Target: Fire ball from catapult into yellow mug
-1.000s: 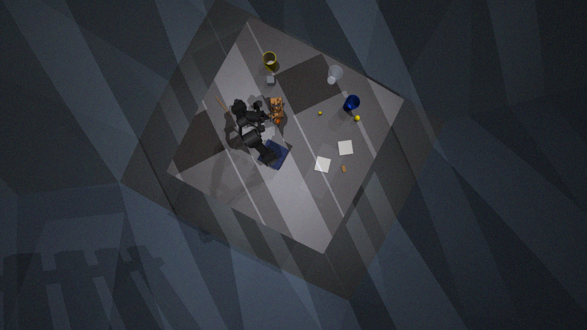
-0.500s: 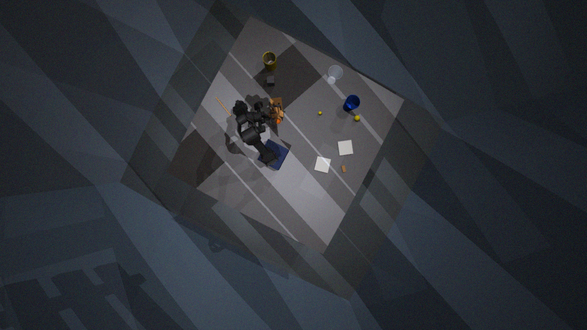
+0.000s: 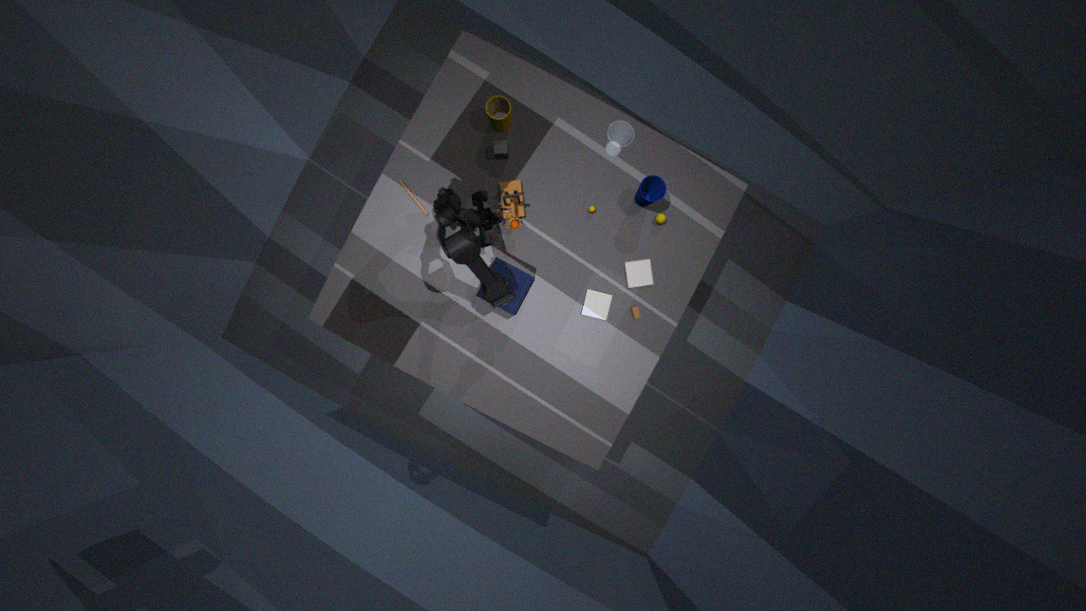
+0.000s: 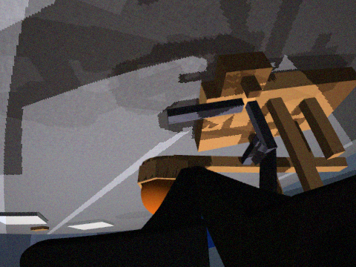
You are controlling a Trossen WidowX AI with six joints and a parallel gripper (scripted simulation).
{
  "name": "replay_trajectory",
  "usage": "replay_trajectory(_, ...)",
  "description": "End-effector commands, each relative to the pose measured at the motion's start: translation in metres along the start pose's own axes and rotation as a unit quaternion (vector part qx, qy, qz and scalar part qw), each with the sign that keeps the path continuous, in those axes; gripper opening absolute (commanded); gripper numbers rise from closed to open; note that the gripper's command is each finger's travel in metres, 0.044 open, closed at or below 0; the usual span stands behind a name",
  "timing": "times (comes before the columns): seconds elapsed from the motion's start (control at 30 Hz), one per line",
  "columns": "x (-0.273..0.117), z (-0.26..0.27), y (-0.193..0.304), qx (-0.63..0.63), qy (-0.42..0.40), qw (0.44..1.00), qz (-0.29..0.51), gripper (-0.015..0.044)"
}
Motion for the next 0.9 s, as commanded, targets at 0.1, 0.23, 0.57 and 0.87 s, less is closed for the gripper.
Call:
replay_trajectory(0.1,0.012,0.000,-0.009,-0.006,-0.004,1.000,0.004,0.0000)
replay_trajectory(0.23,0.017,0.000,-0.013,-0.006,-0.004,1.000,0.004,0.0000)
replay_trajectory(0.57,0.029,0.000,-0.024,-0.006,-0.004,1.000,0.004,0.0000)
replay_trajectory(0.87,0.044,-0.002,-0.039,-0.006,-0.004,1.000,0.004,0.0000)
Point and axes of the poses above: the point midway between the two fingers, 35 mm back from their tips, its own x axis out along the fingers, its own z axis across the jaws, y = z × x, the point moved 5 cm from there along -x, back along the fingers, and after that the axes turned 12 degrees about -x, right-handed, at the moved point
